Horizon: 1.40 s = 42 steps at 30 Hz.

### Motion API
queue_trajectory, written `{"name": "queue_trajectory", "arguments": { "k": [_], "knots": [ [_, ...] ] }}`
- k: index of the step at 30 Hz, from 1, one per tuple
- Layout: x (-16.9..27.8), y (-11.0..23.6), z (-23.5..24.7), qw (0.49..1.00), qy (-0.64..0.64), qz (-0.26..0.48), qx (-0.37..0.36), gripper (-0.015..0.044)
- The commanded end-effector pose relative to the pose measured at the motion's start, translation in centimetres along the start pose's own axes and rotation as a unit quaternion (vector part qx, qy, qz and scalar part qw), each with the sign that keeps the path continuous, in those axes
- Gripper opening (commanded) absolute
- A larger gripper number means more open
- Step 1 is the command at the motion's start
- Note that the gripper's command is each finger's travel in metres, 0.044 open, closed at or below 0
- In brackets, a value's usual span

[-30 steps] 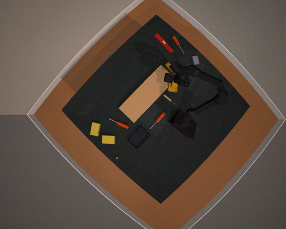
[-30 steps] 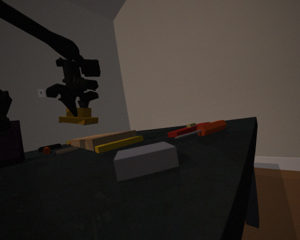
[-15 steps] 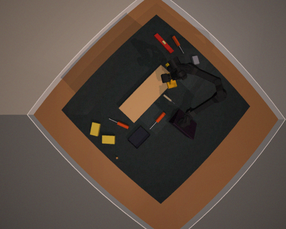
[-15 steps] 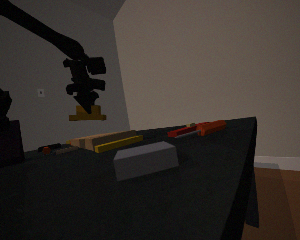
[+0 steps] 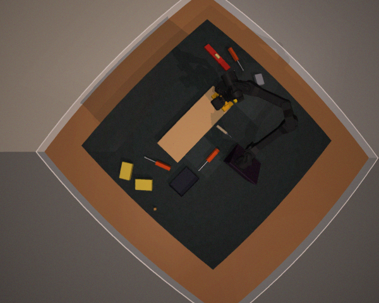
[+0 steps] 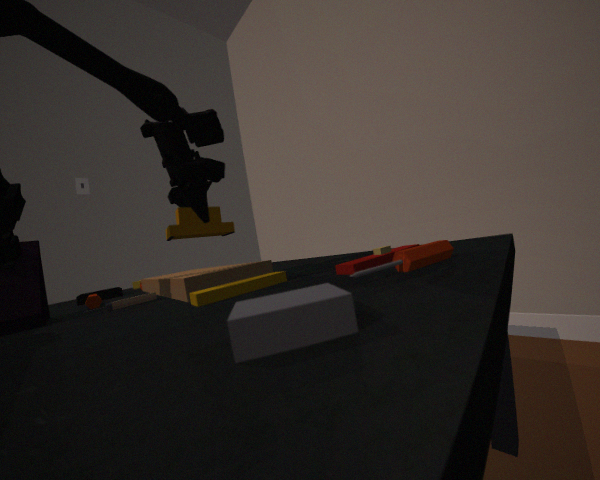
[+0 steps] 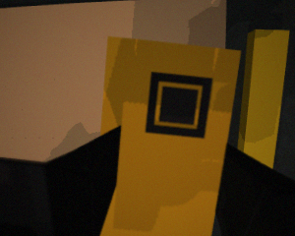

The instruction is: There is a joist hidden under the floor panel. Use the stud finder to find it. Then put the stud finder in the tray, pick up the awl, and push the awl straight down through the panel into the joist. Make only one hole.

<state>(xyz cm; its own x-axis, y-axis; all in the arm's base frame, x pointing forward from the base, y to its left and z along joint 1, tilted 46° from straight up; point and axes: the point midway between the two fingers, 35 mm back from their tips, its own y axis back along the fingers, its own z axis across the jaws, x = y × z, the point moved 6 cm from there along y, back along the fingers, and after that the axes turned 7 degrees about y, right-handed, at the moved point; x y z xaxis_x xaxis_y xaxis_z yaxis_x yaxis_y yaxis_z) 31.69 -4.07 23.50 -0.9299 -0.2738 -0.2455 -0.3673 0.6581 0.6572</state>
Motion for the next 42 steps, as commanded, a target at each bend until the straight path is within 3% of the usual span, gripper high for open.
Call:
{"name": "queue_trajectory", "arguments": {
  "k": [1,42],
  "knots": [
    [-1.1,0.1,-0.2,0.998,0.056,-0.018,0.000,0.0000],
    [0.3,-6.4,-0.3,0.998,0.066,-0.018,0.002,0.0000]
  ]
}}
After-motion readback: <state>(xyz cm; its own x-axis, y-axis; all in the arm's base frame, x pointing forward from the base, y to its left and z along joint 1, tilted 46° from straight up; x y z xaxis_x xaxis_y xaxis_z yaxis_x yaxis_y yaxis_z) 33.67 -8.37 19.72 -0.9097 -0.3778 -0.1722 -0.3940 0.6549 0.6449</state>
